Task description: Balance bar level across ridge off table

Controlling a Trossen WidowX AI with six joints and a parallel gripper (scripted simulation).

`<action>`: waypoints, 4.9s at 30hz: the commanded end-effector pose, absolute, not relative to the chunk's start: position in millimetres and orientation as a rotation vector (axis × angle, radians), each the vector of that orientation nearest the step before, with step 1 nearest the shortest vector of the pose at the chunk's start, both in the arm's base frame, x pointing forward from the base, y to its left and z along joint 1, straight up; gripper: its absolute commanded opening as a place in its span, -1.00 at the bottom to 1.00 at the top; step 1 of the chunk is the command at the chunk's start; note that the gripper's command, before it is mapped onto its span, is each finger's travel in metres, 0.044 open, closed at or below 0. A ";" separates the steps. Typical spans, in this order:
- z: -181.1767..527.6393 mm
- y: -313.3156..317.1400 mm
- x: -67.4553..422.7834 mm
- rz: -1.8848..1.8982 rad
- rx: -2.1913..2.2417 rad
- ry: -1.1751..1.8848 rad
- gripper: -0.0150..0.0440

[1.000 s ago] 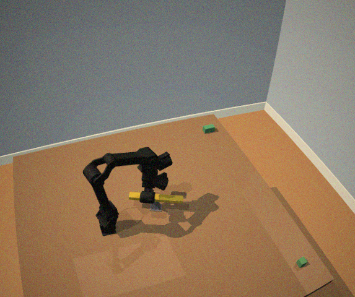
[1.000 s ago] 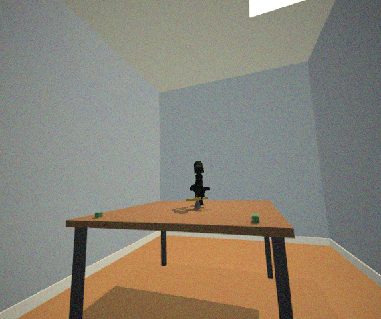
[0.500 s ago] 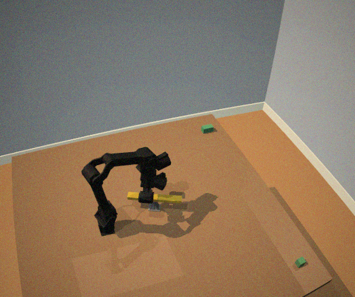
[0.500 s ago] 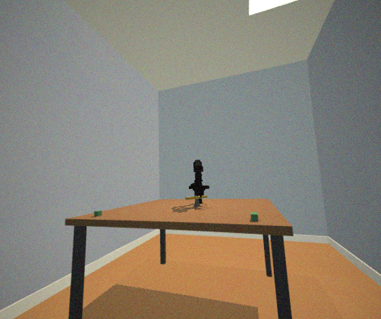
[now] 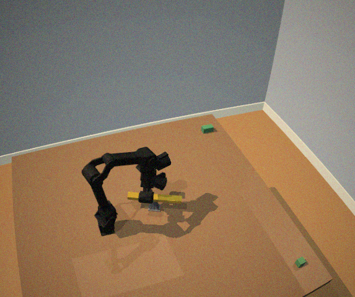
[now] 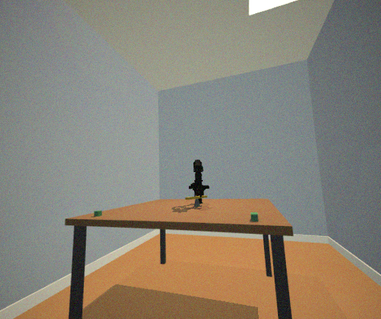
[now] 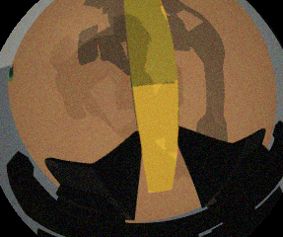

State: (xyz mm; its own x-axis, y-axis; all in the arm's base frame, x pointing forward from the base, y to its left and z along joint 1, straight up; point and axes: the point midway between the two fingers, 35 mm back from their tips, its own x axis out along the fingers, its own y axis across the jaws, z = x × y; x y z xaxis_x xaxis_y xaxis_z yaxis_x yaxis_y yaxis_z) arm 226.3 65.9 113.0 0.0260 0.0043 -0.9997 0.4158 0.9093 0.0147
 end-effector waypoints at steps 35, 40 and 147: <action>113.1 65.9 226.4 -0.328 0.343 1.520 -0.49; 113.1 65.9 226.4 -0.328 0.343 1.520 -0.49; 213.0 65.3 223.9 -0.328 0.343 1.520 1.00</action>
